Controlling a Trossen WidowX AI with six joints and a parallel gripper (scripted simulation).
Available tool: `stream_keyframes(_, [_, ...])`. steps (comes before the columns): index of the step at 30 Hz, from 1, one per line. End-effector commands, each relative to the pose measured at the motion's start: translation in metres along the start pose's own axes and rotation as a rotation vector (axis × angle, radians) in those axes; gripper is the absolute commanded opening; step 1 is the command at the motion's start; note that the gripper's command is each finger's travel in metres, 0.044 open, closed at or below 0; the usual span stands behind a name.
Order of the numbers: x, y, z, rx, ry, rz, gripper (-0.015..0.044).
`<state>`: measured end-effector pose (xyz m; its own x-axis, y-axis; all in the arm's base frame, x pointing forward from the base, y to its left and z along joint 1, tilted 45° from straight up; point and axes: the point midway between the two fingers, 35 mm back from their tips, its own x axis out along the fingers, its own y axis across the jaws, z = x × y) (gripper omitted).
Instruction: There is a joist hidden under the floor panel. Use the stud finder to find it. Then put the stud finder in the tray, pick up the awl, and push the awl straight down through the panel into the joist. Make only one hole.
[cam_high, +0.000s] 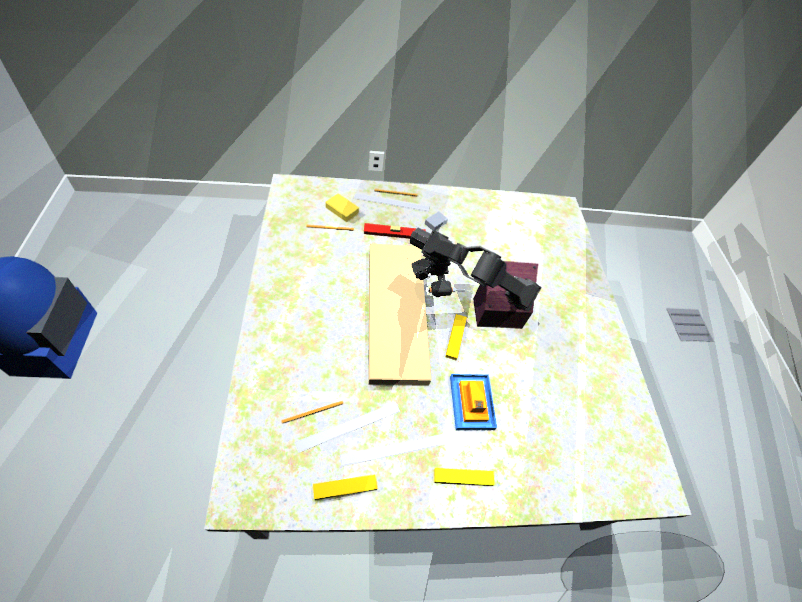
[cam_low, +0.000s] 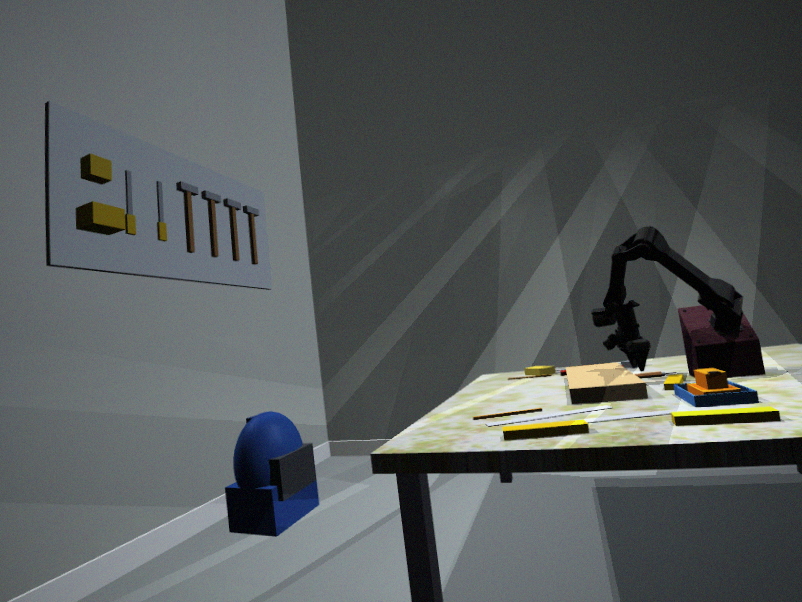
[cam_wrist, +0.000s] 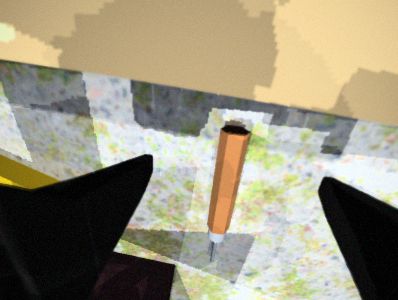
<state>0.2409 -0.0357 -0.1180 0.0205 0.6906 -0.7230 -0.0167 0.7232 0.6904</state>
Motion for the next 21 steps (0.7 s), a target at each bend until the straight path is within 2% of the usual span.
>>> stream_keyframes(1, [0.007,0.0,-0.001,0.011,0.001,0.009,0.044])
stream_keyframes(15, [0.026,0.001,-0.001,0.01,0.001,0.012,0.044])
stream_keyframes(21, [0.026,0.001,-0.001,0.01,0.001,0.012,0.0282])
